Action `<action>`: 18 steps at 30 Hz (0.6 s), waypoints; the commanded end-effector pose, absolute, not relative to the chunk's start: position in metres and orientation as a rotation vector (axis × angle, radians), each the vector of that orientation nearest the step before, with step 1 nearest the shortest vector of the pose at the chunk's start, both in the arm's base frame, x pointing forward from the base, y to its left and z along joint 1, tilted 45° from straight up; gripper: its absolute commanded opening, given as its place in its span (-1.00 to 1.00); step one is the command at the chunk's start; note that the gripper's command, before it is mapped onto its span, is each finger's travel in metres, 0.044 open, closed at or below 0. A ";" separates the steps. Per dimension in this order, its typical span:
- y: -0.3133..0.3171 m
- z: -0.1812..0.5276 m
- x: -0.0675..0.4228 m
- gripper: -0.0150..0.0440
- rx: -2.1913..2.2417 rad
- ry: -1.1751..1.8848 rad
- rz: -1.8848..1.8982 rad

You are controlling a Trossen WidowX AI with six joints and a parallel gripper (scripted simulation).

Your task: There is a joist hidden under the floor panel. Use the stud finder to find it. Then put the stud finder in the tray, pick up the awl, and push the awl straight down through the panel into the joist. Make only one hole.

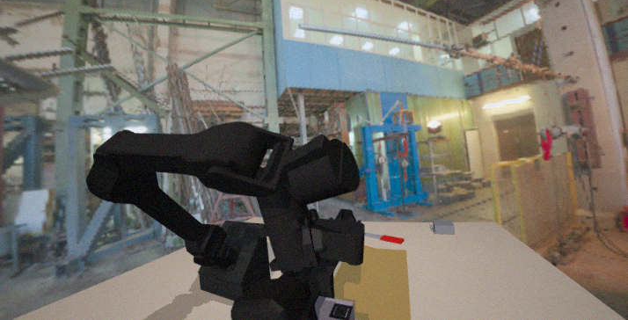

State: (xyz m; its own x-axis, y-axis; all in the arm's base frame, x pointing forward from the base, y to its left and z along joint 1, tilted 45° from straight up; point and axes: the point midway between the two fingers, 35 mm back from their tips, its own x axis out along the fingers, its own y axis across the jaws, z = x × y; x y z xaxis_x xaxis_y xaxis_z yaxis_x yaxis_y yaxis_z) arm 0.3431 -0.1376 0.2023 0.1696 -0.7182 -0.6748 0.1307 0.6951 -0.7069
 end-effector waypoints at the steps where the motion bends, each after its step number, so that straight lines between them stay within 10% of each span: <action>1: -0.140 0.199 0.347 -0.49 -0.570 1.269 -0.643; 18: -0.160 0.180 0.346 -0.49 -0.569 1.269 -0.644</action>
State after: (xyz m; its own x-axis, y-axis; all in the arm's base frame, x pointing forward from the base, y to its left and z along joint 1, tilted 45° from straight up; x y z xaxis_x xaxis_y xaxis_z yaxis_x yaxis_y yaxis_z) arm 0.3455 -0.1570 0.1845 0.1690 -0.7180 -0.6752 0.1293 0.6953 -0.7070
